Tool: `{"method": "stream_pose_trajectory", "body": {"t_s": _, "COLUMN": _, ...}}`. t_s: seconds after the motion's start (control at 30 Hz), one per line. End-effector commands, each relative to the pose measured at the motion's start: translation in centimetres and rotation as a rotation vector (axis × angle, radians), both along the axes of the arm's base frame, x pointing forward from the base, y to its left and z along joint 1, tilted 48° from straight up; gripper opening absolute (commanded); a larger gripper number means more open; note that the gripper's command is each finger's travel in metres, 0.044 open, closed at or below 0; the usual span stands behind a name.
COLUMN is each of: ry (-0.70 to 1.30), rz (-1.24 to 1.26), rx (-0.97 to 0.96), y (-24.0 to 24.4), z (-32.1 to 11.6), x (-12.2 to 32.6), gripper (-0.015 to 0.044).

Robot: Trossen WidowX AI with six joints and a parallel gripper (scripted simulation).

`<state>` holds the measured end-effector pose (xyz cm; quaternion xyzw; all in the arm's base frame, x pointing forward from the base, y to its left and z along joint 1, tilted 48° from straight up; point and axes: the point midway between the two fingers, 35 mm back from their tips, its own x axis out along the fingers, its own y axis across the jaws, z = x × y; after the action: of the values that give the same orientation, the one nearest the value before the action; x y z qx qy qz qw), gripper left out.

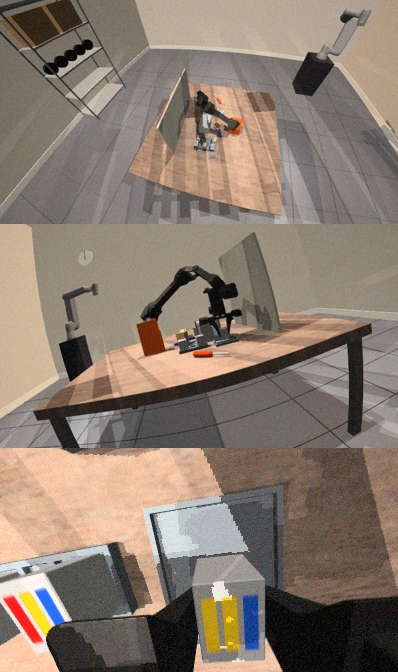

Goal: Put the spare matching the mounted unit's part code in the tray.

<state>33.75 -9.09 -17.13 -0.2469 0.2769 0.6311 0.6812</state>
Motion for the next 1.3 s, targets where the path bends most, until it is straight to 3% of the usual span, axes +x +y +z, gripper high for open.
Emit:
{"method": "stream_pose_trajectory", "body": {"t_s": 0.0, "ry": -0.001, "rz": 0.0, "rx": 0.0, "y": -0.1, "z": 0.0, "x": 0.0, "gripper": 0.021}}
{"method": "stream_pose_trajectory", "body": {"t_s": 0.3, "ry": -0.001, "rz": 0.0, "rx": 0.0, "y": -0.1, "z": 0.0, "x": 0.0, "gripper": 0.044}}
{"method": "stream_pose_trajectory", "body": {"t_s": 0.4, "ry": 0.0, "rz": -0.001, "rx": -0.002, "y": -1.0, "z": 0.7, "x": 0.1, "gripper": 0.044}}
{"method": "stream_pose_trajectory", "body": {"t_s": 0.63, "ry": 0.003, "rz": -0.005, "rx": -0.002, "y": -7.8, "z": 7.3, "x": -0.7, "gripper": 0.044}}
{"method": "stream_pose_trajectory", "body": {"t_s": 1.27, "ry": -0.008, "rz": -0.021, "rx": -0.008, "y": -7.8, "z": 7.1, "x": -0.4, "gripper": 0.044}}
